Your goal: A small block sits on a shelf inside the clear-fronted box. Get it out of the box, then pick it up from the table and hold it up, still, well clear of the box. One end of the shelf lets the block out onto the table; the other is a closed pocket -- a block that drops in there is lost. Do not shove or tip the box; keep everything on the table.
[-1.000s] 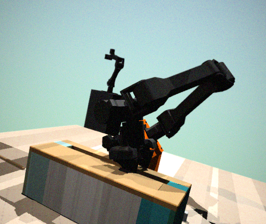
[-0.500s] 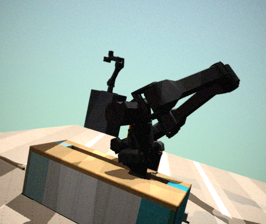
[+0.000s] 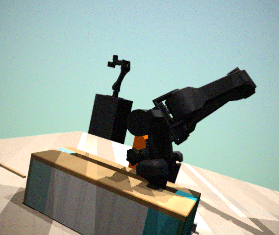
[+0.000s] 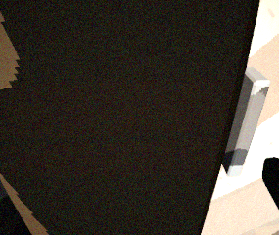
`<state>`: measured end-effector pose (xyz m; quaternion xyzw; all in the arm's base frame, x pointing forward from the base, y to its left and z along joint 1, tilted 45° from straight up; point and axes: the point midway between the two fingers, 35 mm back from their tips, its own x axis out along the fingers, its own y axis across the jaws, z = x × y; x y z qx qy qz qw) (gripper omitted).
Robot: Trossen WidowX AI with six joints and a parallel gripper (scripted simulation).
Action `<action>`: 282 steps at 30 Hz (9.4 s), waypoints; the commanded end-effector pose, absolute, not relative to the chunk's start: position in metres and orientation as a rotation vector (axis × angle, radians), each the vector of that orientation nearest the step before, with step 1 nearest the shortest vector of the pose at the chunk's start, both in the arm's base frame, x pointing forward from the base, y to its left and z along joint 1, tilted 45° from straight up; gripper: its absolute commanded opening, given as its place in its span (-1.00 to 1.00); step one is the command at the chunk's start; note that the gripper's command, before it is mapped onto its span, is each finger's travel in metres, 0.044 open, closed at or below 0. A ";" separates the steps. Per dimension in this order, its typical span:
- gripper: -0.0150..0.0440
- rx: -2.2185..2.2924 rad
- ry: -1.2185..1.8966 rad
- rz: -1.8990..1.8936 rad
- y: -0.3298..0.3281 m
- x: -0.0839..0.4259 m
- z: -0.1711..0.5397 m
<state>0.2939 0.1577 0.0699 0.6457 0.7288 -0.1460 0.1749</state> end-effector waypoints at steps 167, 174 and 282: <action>-0.48 -2.025 -0.675 1.395 0.251 0.238 0.064; -0.49 -2.029 -0.678 1.394 0.226 0.243 0.091; -0.49 1.408 1.457 0.147 0.120 0.224 0.110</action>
